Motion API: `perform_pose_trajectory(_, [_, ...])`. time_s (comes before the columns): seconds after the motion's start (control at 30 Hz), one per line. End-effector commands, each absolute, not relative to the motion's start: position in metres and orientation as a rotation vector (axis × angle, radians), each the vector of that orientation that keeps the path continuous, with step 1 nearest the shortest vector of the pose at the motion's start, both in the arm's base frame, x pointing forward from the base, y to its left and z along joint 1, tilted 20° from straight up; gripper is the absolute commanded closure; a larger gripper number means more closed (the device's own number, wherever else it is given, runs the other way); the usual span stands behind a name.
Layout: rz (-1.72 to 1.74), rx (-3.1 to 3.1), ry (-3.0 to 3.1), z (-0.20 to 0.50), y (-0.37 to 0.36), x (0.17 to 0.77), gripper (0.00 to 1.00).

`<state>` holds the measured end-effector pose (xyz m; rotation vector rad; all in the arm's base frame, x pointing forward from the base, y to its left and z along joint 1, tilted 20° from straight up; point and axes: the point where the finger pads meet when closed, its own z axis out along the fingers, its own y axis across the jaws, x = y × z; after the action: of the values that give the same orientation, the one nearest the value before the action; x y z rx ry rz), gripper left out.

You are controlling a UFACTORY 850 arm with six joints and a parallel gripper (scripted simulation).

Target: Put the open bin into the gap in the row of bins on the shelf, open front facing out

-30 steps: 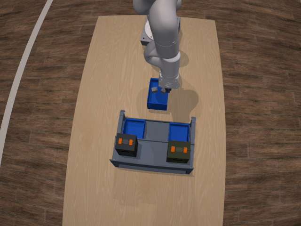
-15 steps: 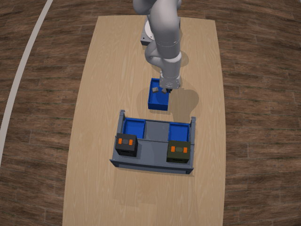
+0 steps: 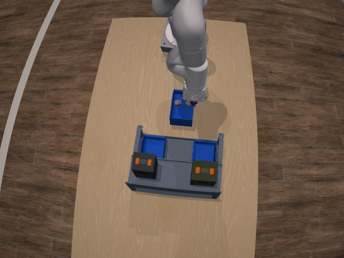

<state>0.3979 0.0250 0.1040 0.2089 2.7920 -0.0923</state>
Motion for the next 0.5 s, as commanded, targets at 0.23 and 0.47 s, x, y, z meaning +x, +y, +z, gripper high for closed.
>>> perform_pose_trajectory(0.23, [-0.092, 0.209, 2.791, 0.107, 0.024, 0.407, 1.0])
perform_pose_trajectory(0.47, [-0.092, 0.209, 2.791, 0.109, 0.024, 0.412, 1.0])
